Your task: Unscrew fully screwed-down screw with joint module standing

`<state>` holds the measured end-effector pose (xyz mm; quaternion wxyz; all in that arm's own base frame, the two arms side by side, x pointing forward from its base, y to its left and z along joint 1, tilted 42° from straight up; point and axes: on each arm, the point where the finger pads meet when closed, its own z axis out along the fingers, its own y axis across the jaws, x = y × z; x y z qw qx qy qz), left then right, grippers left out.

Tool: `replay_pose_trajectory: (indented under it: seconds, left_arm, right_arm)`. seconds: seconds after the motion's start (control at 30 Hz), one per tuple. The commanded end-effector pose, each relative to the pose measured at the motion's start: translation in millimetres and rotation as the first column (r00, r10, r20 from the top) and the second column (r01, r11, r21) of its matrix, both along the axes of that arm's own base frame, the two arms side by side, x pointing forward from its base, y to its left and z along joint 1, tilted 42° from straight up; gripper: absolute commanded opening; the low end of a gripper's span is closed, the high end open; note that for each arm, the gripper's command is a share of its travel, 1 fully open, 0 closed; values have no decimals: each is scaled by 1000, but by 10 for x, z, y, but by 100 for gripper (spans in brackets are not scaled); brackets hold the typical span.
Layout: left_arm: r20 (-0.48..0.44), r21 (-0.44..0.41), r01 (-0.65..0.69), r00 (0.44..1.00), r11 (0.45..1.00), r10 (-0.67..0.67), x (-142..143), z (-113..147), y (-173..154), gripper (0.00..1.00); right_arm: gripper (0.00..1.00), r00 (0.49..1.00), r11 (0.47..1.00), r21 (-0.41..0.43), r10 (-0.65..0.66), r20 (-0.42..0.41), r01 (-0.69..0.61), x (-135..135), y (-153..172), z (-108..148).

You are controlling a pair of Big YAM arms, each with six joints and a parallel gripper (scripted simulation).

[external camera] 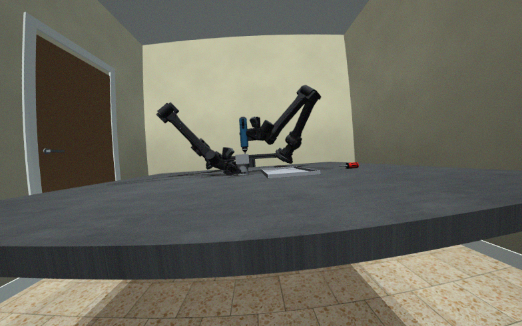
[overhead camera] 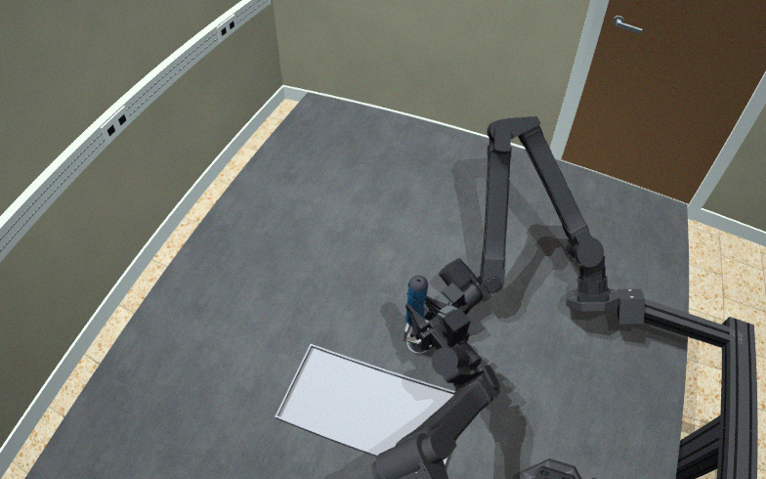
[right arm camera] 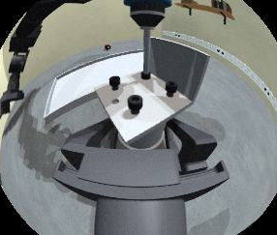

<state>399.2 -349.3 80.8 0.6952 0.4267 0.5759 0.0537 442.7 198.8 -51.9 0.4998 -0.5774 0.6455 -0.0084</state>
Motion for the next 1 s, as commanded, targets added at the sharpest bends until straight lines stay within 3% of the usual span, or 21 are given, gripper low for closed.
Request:
replay_pose_trajectory:
  seconds: [0.0,0.97]
  left_arm:
    - [21,-10,-8,1000,1000,8,53,35,59,42]
    - [20,-11,-8,1000,1000,8,53,27,70,42]
  right_arm:
    - [59,1000,1000,8,3,12,-3,19,30,45]
    - [59,1000,1000,8,3,12,-3,19,30,45]
